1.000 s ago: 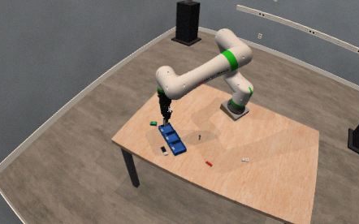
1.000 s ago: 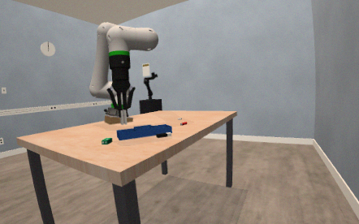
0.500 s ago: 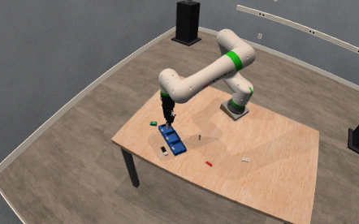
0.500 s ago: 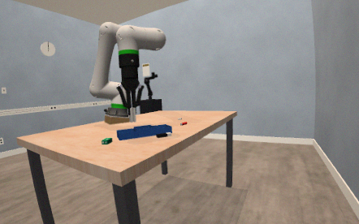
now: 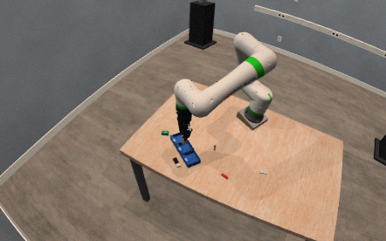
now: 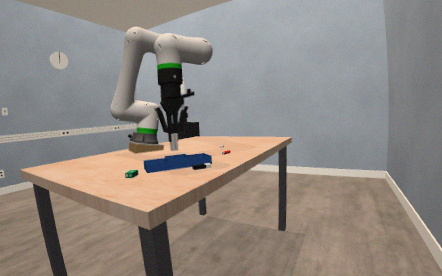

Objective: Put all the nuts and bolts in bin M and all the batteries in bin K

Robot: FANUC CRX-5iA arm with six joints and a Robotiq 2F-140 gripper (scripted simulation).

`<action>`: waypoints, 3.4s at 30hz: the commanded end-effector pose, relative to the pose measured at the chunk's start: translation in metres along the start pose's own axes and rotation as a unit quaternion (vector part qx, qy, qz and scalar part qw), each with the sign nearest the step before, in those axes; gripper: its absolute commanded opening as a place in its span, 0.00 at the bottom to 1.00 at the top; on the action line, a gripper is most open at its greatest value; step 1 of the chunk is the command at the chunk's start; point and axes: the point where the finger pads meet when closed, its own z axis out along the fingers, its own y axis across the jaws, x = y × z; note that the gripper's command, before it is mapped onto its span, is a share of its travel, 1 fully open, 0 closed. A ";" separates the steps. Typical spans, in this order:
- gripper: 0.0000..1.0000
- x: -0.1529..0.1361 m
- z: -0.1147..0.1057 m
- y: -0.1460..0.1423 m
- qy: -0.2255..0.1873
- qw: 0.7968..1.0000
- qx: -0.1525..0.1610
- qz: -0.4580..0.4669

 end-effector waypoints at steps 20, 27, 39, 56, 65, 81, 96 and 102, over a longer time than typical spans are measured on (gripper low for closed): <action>0.15 0.000 0.047 0.000 0.000 1.000 0.000 0.000; 0.15 0.000 0.047 0.000 0.000 1.000 0.000 0.000; 0.15 0.000 0.047 0.000 0.000 1.000 0.000 0.000; 0.15 0.000 0.047 0.000 0.000 1.000 0.000 0.000; 0.15 0.000 0.047 0.000 0.000 1.000 0.000 0.000; 0.15 0.000 0.028 0.000 0.000 1.000 0.000 0.000; 0.15 0.000 -0.006 0.000 0.000 1.000 0.000 0.000; 0.15 0.003 -0.006 -0.020 0.000 1.000 0.000 0.000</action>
